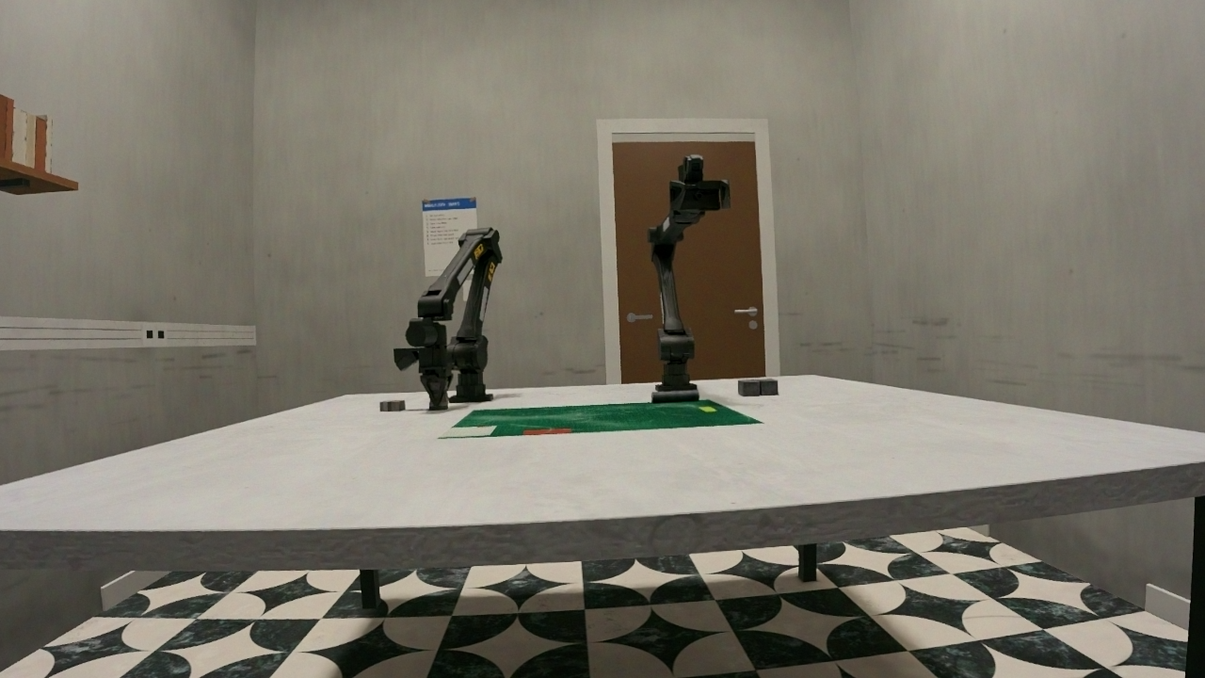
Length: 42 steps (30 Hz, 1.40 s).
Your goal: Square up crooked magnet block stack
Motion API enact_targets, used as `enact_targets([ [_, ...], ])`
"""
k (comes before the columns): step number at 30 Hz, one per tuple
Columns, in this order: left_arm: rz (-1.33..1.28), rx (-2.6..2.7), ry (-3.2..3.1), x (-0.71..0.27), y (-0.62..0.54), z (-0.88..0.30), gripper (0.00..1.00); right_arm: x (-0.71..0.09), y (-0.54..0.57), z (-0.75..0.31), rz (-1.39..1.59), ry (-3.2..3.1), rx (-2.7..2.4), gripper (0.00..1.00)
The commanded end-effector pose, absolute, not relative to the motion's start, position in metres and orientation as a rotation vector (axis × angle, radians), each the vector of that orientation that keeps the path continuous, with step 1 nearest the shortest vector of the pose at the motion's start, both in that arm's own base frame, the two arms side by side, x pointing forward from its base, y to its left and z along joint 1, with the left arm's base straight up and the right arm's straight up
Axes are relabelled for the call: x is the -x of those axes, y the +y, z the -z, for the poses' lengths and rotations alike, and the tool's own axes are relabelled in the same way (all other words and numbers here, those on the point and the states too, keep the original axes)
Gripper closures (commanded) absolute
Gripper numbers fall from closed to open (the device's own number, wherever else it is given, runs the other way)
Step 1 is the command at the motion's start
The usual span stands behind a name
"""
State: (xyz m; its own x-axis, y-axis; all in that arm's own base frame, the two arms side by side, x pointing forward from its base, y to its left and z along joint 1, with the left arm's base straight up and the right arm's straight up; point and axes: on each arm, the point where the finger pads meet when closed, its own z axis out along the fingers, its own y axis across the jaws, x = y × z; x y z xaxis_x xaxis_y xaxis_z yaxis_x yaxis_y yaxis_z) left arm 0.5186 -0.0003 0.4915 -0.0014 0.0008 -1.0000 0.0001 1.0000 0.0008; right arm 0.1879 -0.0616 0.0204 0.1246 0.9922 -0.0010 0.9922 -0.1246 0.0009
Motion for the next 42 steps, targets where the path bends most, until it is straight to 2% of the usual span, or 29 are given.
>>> enact_targets([
  [1,0.014,0.009,1.524,-0.5179,-0.0027,-0.5175,0.0,-0.1969,-0.0623,-0.0268,-0.026,2.065,-2.335,0.71],
  [42,0.014,0.009,1.524,-0.5179,-0.0027,-0.5175,0.0,-0.1971,-0.0623,-0.0264,-0.026,2.065,-2.336,0.73],
])
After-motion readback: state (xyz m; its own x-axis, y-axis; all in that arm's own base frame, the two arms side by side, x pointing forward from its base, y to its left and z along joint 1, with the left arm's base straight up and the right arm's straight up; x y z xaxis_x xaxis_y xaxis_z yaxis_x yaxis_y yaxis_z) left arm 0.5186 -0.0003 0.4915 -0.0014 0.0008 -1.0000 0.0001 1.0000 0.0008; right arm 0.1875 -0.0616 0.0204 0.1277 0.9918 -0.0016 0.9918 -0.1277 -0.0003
